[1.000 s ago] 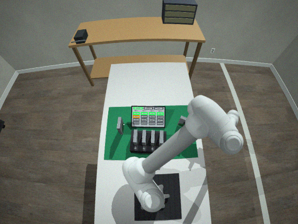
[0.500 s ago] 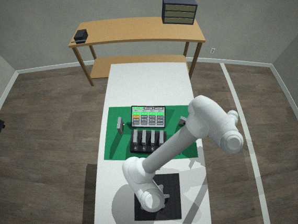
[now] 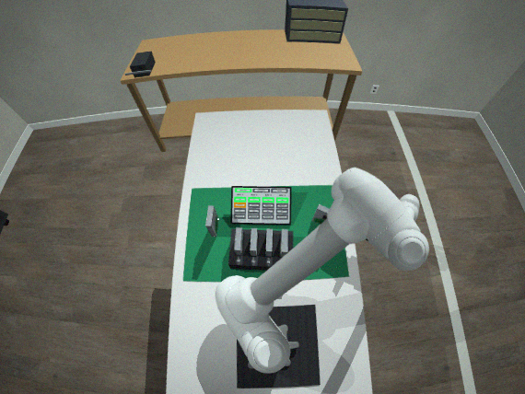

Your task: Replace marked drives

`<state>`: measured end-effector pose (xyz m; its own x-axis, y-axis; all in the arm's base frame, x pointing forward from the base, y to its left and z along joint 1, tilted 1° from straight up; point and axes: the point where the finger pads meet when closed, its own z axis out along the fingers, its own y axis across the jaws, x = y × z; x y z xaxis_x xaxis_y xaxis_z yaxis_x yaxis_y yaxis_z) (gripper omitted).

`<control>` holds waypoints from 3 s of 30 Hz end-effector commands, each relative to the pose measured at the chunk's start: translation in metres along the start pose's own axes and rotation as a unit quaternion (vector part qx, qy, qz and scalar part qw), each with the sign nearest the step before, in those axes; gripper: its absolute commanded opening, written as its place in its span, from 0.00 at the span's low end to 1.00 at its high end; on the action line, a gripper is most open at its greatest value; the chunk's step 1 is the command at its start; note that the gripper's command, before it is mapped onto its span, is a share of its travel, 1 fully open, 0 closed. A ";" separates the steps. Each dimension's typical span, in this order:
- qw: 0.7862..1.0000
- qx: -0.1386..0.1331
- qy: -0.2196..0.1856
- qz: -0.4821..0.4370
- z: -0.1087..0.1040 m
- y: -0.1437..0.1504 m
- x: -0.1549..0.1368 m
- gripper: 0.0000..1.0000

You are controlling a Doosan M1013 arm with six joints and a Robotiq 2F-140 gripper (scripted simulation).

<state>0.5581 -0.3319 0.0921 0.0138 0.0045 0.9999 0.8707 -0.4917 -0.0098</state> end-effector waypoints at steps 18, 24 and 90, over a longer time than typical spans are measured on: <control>1.000 0.000 0.000 -0.001 0.000 0.000 0.000 0.10; 1.000 0.000 0.000 -0.001 0.000 0.000 0.000 0.40; 1.000 0.000 0.000 -0.001 0.000 0.000 0.000 0.40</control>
<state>0.5581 -0.3319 0.0915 0.0137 0.0043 0.9999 0.8707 -0.4917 -0.0098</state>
